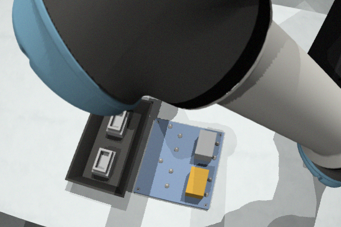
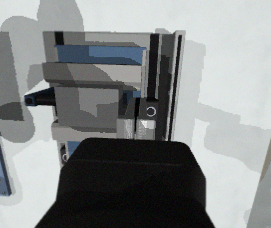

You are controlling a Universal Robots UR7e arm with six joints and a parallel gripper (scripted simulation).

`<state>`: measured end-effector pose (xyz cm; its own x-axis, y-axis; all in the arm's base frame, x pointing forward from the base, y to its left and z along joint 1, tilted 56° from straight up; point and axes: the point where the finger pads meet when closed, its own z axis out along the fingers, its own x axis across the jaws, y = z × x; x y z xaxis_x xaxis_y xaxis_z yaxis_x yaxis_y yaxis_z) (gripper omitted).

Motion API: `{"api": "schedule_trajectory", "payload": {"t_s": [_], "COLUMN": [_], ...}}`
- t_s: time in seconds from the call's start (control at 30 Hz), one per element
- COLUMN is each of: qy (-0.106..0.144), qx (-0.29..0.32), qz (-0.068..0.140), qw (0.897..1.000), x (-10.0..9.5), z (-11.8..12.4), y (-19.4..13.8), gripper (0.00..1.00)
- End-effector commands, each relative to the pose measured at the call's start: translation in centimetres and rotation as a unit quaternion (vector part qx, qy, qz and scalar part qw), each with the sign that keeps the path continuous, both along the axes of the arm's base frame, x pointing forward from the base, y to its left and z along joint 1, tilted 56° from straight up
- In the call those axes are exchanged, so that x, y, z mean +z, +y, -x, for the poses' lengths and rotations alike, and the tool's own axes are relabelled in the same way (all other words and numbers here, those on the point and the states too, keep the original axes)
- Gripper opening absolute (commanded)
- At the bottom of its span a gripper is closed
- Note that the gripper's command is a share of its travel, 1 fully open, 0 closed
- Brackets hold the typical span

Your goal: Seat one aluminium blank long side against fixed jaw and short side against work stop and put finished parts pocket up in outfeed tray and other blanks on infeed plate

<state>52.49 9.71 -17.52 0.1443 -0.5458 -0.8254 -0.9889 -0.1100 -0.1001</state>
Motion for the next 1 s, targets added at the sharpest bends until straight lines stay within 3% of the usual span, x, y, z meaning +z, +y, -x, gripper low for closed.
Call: {"api": "schedule_trajectory", "payload": {"t_s": [0.0, 0.37, 0.97], "qy": [-0.002, -0.002, -0.004], "qx": [-0.001, -0.001, -0.001], "qz": [0.001, 0.001, 0.002], "qw": [1.000, 1.000, 1.000], "x": [-1.1, -2.8, -2.0], "z": [-0.5, -0.8, -0.9], "y": [-1.1, -2.2, -3.3], "gripper": [0.00, 0.00, 0.00]}}
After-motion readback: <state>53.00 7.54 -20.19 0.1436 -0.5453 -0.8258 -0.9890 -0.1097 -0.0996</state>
